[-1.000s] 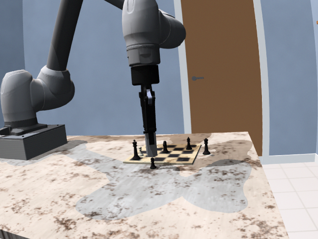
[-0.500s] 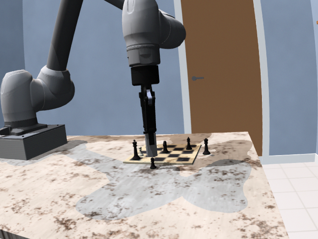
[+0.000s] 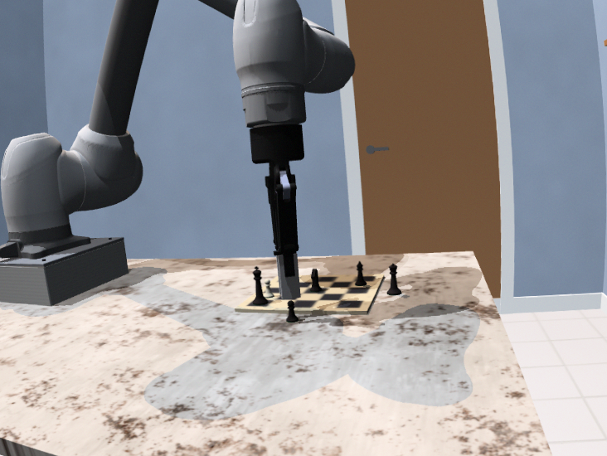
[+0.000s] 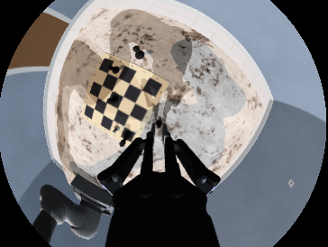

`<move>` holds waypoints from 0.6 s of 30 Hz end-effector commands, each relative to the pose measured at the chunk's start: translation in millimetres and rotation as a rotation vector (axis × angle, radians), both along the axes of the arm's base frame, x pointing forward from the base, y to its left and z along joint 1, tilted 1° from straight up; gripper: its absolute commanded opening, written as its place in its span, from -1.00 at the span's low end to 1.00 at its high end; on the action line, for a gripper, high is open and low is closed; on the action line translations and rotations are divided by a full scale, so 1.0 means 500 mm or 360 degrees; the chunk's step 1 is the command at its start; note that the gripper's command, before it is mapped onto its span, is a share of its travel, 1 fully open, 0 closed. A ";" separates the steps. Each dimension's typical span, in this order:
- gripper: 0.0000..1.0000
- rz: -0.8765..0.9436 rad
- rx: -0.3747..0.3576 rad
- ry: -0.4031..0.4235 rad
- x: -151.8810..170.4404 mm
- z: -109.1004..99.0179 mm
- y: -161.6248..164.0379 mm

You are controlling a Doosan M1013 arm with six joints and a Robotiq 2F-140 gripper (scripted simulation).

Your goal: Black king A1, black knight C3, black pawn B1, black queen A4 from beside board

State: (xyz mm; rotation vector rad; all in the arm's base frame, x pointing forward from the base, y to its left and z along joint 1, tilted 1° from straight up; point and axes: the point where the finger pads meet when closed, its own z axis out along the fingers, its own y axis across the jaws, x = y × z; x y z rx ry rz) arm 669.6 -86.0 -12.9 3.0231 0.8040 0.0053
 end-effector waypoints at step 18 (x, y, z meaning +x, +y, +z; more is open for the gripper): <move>-0.59 0.0000 0.0000 0.0000 0.000 -0.008 0.000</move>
